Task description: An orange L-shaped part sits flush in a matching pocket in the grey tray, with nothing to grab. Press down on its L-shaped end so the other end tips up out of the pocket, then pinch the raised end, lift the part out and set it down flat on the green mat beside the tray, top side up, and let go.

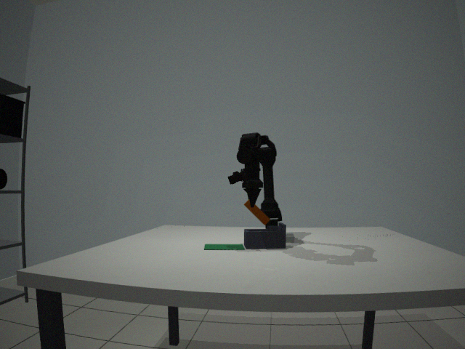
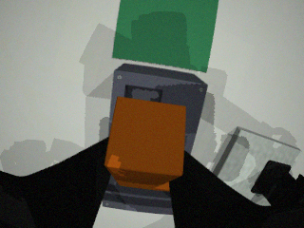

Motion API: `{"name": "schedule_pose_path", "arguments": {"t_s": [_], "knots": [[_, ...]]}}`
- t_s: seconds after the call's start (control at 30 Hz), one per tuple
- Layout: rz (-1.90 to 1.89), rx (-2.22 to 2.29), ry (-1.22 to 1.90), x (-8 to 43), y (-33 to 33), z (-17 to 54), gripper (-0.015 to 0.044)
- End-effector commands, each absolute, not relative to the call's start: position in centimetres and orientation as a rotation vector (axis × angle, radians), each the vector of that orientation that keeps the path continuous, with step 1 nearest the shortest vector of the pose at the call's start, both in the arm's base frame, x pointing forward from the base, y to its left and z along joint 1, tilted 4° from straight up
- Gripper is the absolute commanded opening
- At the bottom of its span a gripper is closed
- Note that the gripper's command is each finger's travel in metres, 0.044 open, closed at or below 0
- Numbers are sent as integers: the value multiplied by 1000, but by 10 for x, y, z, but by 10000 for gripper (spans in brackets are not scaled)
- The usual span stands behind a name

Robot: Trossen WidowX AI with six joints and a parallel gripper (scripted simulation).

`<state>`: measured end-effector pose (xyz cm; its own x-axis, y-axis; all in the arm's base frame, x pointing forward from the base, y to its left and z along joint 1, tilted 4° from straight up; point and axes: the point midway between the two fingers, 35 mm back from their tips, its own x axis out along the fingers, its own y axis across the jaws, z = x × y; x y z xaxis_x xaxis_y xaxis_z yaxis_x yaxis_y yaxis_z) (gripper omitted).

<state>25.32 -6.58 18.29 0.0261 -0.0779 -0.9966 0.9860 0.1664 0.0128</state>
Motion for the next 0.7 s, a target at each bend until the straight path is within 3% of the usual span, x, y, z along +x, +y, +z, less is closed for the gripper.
{"name": "schedule_pose_path", "arguments": {"t_s": [0.0, 0.67], "knots": [[-1108, 1038, 1214, 255, -82, 183, 0], [-1113, 1030, 1206, 262, -171, 191, 0]]}}
